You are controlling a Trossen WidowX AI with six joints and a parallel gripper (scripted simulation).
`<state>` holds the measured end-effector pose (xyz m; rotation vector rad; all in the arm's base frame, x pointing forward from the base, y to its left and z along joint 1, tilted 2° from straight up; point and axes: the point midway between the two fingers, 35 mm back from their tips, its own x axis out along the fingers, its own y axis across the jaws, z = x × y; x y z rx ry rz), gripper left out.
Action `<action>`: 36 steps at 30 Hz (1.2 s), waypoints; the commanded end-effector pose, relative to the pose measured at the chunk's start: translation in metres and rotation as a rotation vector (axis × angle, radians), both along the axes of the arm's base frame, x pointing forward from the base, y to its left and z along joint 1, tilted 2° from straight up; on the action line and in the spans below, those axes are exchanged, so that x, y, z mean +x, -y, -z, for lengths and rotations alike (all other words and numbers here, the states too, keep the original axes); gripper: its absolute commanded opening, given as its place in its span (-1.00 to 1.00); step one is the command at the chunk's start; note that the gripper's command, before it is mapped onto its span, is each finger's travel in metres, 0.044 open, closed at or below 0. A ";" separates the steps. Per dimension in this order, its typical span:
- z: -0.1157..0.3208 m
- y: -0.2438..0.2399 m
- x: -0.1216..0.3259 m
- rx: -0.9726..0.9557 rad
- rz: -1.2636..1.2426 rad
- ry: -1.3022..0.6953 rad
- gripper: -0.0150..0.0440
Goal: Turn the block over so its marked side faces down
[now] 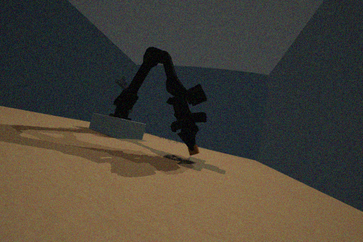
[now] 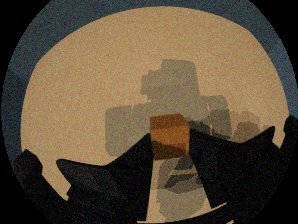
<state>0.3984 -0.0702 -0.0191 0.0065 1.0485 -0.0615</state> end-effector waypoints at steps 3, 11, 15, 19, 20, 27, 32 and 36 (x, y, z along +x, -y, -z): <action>0.010 0.001 0.004 -0.001 -0.003 0.068 -0.49; 0.024 0.002 0.009 -0.005 -0.003 0.190 -0.49; 0.028 0.002 0.009 -0.008 -0.004 0.251 -0.49; 0.031 0.002 0.008 -0.011 -0.006 0.312 -0.49; 0.032 0.002 0.008 -0.012 -0.006 0.327 -0.49; 0.033 0.001 0.002 -0.019 -0.011 0.432 -0.49; 0.030 0.000 -0.004 -0.025 -0.016 0.505 -0.49; 0.029 0.000 -0.005 -0.026 -0.016 0.522 -0.49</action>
